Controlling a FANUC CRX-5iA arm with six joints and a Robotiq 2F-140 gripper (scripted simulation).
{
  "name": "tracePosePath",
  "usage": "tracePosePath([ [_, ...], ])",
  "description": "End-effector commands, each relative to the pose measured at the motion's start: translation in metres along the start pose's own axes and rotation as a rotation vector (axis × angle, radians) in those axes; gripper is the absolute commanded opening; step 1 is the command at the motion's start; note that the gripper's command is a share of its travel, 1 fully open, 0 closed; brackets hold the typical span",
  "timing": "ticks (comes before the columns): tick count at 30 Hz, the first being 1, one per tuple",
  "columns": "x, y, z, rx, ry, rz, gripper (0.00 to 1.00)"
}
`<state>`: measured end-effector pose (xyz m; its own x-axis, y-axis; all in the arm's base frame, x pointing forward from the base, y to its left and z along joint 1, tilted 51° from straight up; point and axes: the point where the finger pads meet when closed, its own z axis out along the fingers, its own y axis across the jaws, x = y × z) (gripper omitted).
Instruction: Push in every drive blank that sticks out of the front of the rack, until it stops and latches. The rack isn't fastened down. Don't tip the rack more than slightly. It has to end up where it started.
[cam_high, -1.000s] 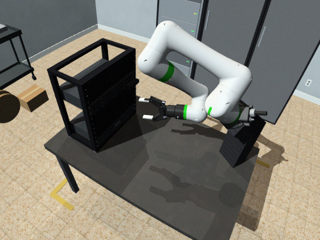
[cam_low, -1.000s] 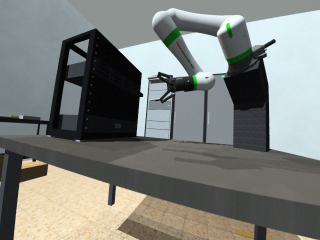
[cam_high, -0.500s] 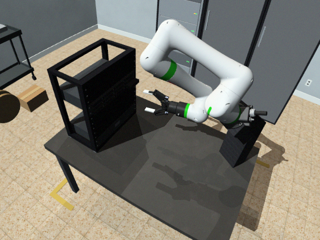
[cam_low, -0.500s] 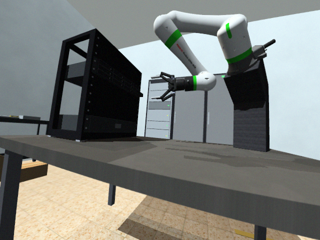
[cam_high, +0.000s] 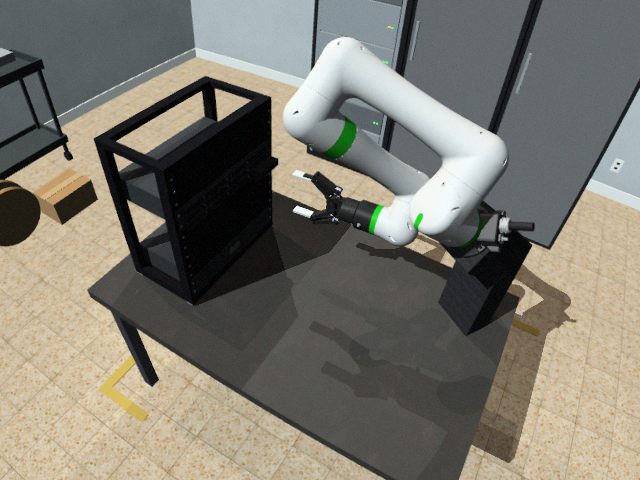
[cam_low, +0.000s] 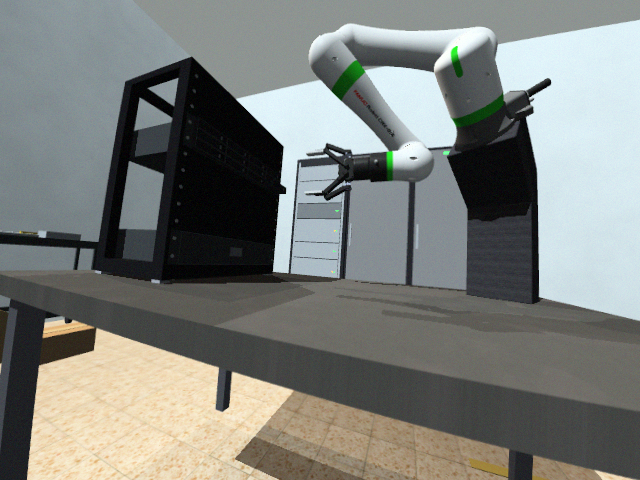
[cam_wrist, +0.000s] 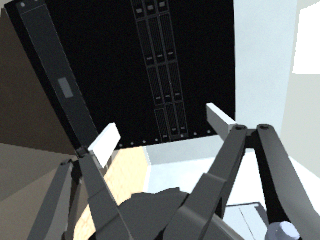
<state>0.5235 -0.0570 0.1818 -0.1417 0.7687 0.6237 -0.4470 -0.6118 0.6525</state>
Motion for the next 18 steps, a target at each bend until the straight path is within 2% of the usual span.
tracePosePath([
  [1, -0.005, 0.004, -0.001, -0.010, -0.013, 0.002, 1.00],
  [18, -0.018, 0.011, -0.003, -0.033, -0.046, 0.008, 1.00],
])
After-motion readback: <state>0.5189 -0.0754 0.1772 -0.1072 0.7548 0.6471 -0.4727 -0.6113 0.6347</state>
